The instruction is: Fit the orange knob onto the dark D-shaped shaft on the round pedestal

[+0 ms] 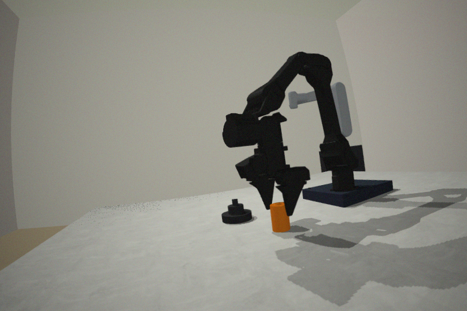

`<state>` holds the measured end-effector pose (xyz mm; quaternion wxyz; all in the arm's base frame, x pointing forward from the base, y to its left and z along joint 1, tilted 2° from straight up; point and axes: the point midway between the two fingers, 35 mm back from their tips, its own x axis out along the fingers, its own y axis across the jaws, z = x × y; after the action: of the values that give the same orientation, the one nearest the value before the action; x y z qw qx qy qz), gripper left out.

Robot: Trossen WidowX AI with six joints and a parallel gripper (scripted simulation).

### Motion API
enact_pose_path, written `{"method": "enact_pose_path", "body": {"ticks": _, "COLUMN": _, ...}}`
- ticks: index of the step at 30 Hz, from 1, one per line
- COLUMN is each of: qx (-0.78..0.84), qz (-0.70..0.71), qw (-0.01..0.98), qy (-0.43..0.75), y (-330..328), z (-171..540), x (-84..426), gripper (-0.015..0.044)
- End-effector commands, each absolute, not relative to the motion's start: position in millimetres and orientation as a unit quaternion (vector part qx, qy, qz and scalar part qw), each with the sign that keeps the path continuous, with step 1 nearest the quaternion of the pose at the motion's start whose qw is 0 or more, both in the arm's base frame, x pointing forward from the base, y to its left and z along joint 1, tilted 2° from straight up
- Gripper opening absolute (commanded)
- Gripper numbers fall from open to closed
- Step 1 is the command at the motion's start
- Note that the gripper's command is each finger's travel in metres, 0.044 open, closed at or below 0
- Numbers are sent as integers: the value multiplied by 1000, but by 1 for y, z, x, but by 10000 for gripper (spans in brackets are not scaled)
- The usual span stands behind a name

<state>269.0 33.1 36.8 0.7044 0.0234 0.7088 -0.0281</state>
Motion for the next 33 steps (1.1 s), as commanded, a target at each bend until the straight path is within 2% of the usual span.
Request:
{"method": "enact_pose_path", "body": {"ticks": 1, "qx": 22, "qz": -31, "qw": 702, "qy": 711, "y": 32, "z": 29, "x": 267, "gripper": 440}}
{"method": "enact_pose_path", "body": {"ticks": 19, "qx": 22, "qz": -31, "qw": 702, "qy": 711, "y": 32, "z": 3, "x": 265, "gripper": 440}}
{"method": "enact_pose_path", "body": {"ticks": 29, "qx": 22, "qz": -31, "qw": 702, "qy": 711, "y": 32, "z": 3, "x": 265, "gripper": 177}}
{"method": "enact_pose_path", "body": {"ticks": 33, "qx": 22, "qz": -31, "qw": 702, "qy": 711, "y": 32, "z": 3, "x": 265, "gripper": 151}}
